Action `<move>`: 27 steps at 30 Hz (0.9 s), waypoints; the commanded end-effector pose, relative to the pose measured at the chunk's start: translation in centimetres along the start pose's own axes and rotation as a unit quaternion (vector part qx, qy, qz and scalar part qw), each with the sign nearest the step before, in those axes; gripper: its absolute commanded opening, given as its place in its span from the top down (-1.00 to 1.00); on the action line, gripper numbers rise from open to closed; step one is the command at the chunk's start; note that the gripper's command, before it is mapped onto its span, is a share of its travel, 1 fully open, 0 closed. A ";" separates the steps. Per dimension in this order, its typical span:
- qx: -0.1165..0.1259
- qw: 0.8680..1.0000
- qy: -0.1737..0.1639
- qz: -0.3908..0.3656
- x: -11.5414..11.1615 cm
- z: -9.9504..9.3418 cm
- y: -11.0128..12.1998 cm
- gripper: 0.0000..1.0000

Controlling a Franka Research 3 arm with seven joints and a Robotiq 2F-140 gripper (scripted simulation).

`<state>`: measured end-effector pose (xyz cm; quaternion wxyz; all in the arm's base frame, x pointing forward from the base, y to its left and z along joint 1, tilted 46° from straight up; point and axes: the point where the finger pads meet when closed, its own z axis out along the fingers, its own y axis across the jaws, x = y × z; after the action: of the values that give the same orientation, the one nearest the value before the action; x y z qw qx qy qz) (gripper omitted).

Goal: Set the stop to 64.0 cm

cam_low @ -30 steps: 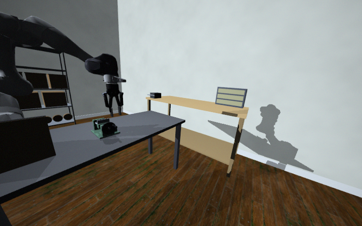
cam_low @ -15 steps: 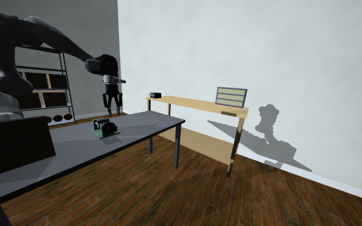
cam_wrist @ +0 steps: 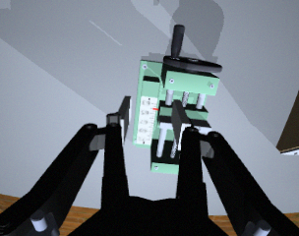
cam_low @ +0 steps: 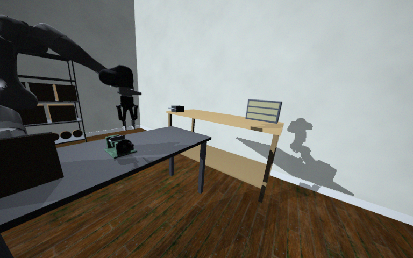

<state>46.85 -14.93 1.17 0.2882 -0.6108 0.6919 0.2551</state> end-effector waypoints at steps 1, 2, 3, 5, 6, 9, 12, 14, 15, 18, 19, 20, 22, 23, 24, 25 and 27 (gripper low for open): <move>0.006 1.000 -0.002 0.025 -0.3 -0.2 -0.2 0.33; 0.006 1.000 -0.002 0.025 -0.3 -0.1 -0.2 0.33; 0.006 1.000 -0.002 0.025 -0.3 0.2 -0.2 0.33; 0.006 1.000 -0.002 0.025 -0.3 0.8 -0.2 0.33; 0.006 1.000 -0.002 0.025 -0.3 1.2 -0.2 0.33; 0.006 1.000 -0.002 0.025 -0.3 1.5 -0.2 0.33; 0.006 1.000 -0.002 0.025 -0.3 1.5 -0.2 0.33; 0.006 1.000 -0.002 0.025 -0.3 1.5 -0.2 0.33; 0.006 1.000 -0.002 0.025 -0.3 1.5 -0.2 0.33; 0.006 1.000 -0.002 0.025 -0.3 1.5 -0.2 0.33; 0.006 1.000 -0.002 0.025 -0.3 1.5 -0.2 0.33; 0.006 1.000 -0.002 0.025 -0.3 1.5 -0.2 0.33; 0.006 1.000 -0.002 0.025 -0.3 1.5 -0.2 0.33; 0.006 1.000 -0.002 0.025 -0.3 1.5 -0.2 0.33; 0.006 1.000 -0.002 0.025 -0.3 1.5 -0.2 0.33; 0.006 1.000 -0.002 0.025 -0.3 1.5 -0.2 0.33; 0.006 1.000 -0.002 0.025 -0.3 1.5 -0.2 0.33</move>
<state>47.19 -13.66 0.40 0.2869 -0.5939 0.7054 0.2595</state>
